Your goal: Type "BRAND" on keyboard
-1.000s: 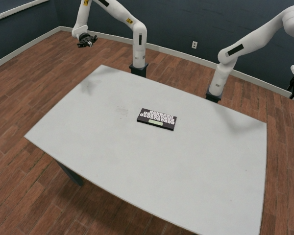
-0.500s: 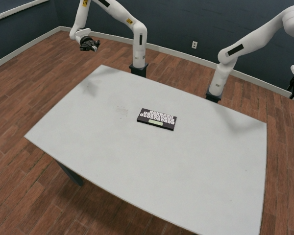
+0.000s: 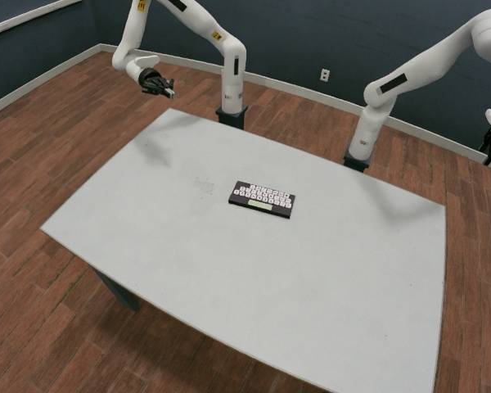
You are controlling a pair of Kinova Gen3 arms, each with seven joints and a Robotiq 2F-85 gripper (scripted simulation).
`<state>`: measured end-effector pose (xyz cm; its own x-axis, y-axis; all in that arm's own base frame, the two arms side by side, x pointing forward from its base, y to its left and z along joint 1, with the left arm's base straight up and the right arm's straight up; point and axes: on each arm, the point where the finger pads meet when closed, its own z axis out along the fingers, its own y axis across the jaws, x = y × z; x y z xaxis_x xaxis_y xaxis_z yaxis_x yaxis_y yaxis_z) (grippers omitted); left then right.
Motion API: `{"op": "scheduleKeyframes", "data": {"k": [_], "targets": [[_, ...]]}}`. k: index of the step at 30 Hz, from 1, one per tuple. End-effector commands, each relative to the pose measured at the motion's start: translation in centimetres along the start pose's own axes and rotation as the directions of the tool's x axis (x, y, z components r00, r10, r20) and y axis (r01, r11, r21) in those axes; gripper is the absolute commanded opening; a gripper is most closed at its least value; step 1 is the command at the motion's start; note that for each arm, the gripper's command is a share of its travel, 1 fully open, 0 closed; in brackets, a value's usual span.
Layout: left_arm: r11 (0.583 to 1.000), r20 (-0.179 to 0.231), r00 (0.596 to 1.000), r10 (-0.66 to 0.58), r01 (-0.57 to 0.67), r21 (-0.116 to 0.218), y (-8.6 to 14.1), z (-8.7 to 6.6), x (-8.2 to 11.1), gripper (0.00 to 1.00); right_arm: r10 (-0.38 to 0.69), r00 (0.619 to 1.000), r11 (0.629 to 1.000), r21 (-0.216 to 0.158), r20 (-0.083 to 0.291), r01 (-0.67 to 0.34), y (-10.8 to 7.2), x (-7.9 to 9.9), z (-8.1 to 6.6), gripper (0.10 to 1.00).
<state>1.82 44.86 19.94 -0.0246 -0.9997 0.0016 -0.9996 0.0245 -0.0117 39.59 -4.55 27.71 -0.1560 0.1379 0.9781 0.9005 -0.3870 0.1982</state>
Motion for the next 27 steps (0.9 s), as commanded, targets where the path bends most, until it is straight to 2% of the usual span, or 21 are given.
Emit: {"op": "scheduleKeyframes", "data": {"k": [1,6,11,13,14,17,20,27], "targets": [[1.0,0.002,1.0,0.005,-0.005,-0.012,0.5,-0.1,-0.1,1.0,-0.08,0.996,0.995,0.062,0.033,0.078,-0.5,-0.4,2.0,0.099],[1.0,0.002,1.0,0.005,-0.005,-0.012,0.5,-0.1,-0.1,1.0,-0.195,0.978,0.973,0.143,0.08,0.182,-1.2,-1.5,4.6,0.099],[1.0,0.002,1.0,0.005,-0.005,-0.012,0.5,-0.1,-0.1,1.0,-0.317,0.941,0.93,0.234,0.118,0.284,-2.0,-2.6,7.3,0.099],[1.0,0.002,1.0,0.005,-0.005,-0.012,0.5,-0.1,-0.1,1.0,-0.317,0.941,0.93,0.234,0.118,0.284,-2.0,-2.6,7.3,0.099],[1.0,0.002,1.0,0.005,-0.005,-0.012,0.5,-0.1,-0.1,1.0,-0.338,0.932,0.923,0.24,0.131,0.301,-1.8,-2.9,7.8,0.099],[1.0,0.002,1.0,0.005,-0.005,-0.012,0.5,-0.1,-0.1,1.0,-0.416,0.898,0.881,0.31,0.143,0.358,-2.7,-3.6,9.5,0.099],[1.0,0.002,1.0,0.005,-0.005,-0.012,0.5,-0.1,-0.1,1.0,-0.489,0.857,0.837,0.363,0.16,0.41,-2.9,-4.3,11.2,0.099],[1.0,0.002,1.0,0.005,-0.005,-0.012,0.5,-0.1,-0.1,1.0,-0.657,0.735,0.699,0.501,0.167,0.51,-4.0,-6.1,15.3,0.099]]}}
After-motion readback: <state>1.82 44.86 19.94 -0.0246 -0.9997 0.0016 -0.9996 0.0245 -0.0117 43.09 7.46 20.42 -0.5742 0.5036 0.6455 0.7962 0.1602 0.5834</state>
